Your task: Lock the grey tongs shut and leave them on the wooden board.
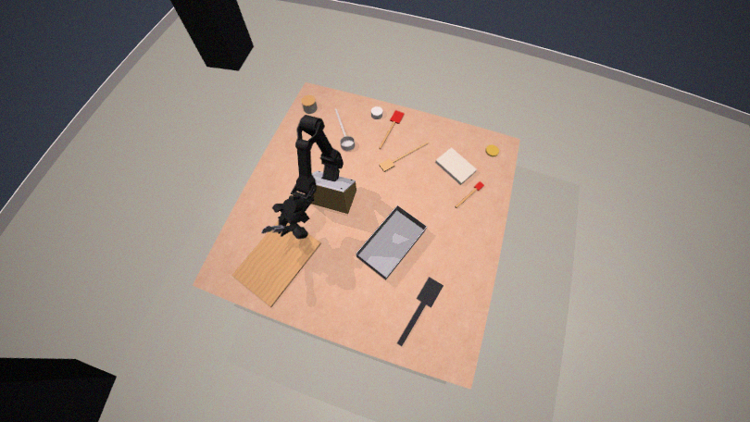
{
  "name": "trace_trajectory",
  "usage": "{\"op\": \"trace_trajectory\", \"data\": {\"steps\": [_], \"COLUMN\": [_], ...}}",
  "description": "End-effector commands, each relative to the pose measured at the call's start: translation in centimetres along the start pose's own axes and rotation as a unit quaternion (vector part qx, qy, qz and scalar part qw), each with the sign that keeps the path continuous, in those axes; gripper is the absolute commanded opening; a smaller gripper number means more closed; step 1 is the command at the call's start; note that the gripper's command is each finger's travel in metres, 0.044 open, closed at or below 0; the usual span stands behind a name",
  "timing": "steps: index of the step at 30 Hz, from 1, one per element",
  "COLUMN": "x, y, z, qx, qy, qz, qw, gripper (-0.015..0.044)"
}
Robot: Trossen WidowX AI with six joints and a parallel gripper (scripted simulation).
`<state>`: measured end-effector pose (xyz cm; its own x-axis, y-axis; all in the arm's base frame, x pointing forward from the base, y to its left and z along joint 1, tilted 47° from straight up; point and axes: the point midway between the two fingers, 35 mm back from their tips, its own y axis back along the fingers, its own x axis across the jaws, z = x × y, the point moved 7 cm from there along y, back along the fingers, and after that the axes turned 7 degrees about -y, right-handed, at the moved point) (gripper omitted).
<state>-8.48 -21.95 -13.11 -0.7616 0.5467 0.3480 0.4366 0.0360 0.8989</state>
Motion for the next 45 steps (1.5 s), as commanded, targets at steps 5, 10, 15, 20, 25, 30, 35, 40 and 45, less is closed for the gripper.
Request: {"op": "trace_trajectory", "data": {"steps": [5, 10, 15, 20, 25, 30, 35, 40, 45], "x": [0.0, 0.0, -0.3, -0.7, -1.1, -1.4, -1.7, -1.9, -2.0], "y": [0.2, 0.2, -0.3, -1.3, -2.1, -2.9, -3.5, -4.0, -4.4], "z": [-0.3, -0.3, -0.6, -1.3, -1.9, -2.6, -3.2, -3.9, -4.6], "qx": [0.008, 0.008, -0.009, -0.042, -0.076, -0.111, -0.145, -0.179, -0.214], "qy": [0.0, 0.0, 0.001, 0.003, 0.005, 0.006, 0.007, 0.006, 0.005], "qz": [0.001, 0.001, 0.002, 0.005, 0.009, 0.012, 0.016, 0.019, 0.024], "qw": [1.0, 1.0, 1.0, 0.999, 0.997, 0.994, 0.989, 0.984, 0.977], "gripper": [-0.015, -0.015, -0.015, -0.015, -0.015, -0.015, -0.015, -0.015, -0.015]}}
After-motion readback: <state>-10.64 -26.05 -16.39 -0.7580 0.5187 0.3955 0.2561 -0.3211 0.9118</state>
